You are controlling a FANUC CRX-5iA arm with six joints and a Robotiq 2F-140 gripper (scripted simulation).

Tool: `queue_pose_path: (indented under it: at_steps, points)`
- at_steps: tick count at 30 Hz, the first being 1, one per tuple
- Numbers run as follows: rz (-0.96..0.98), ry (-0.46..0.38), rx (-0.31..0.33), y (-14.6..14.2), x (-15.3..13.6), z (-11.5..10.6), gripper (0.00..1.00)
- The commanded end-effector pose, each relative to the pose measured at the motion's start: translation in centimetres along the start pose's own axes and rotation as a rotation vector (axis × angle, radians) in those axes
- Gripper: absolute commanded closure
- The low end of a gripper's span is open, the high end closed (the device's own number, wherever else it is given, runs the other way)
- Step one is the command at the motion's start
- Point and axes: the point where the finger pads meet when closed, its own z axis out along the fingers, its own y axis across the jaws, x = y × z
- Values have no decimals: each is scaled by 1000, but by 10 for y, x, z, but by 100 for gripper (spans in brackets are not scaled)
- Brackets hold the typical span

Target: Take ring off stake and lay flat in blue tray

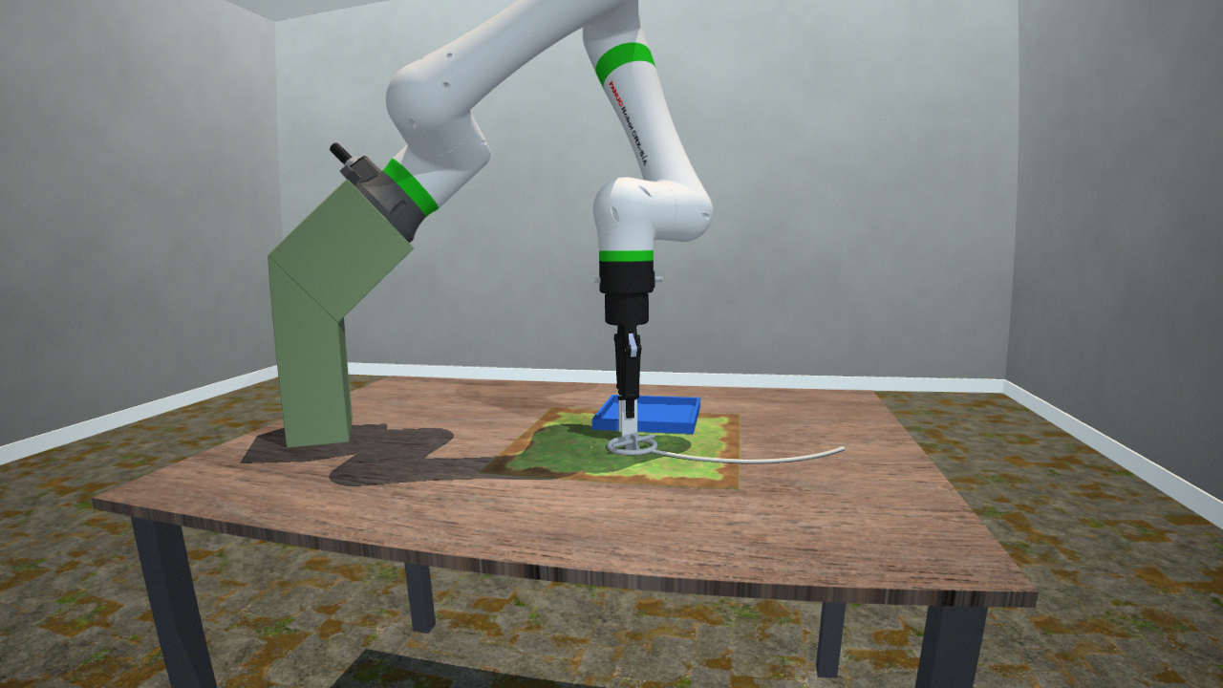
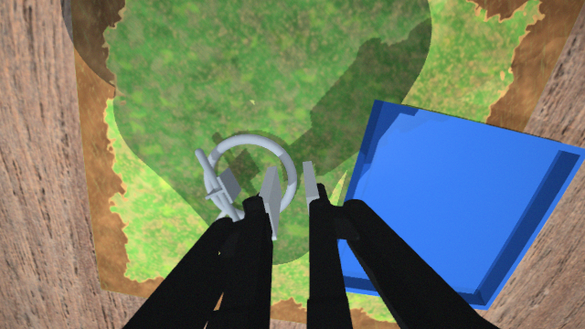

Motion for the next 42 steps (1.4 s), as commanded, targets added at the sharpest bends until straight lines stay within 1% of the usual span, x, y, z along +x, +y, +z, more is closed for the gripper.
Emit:
queue_pose_path:
  at_steps: [1,23,42]
  points:
    - [0,-1,1,0,0,0,76]
    - [0,-1,1,0,0,0,76]
    - [0,-1,1,0,0,5,76]
